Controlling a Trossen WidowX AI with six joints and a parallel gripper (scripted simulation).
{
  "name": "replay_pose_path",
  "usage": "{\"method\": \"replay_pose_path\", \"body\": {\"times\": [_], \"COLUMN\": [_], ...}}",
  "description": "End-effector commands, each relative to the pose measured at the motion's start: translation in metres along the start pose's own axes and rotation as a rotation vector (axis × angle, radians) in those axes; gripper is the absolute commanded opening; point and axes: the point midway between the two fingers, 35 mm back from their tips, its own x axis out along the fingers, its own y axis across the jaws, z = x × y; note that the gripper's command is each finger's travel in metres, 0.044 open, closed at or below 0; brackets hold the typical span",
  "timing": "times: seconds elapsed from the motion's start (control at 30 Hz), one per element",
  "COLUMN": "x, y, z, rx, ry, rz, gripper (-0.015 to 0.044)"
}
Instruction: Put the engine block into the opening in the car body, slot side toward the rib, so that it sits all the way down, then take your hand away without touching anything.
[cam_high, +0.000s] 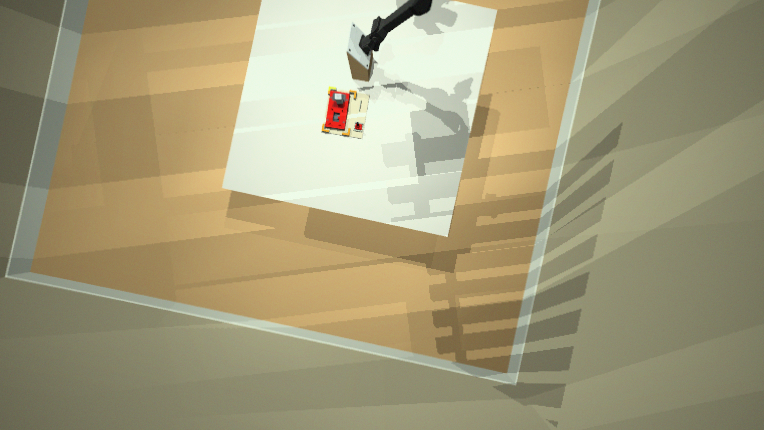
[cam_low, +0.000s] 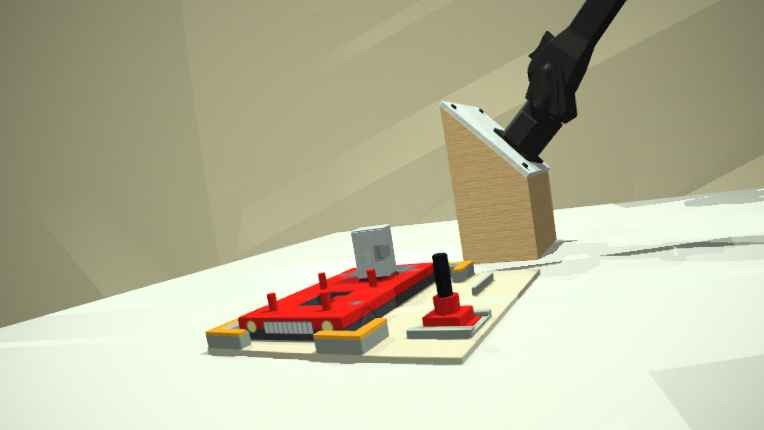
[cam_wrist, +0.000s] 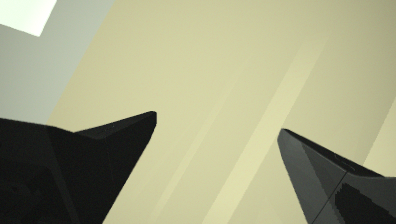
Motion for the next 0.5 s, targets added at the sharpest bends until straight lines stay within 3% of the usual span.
{"method": "replay_pose_path", "body": {"times": [0.0,0.47], "x": [-0.014,-0.082], "y": [0.036,0.13], "z": [-0.018,-0.07], "rx": [-0.093,-0.343], "ry": [0.0,-0.014], "rz": [0.115,0.496], "gripper": [0.044,0.044]}}
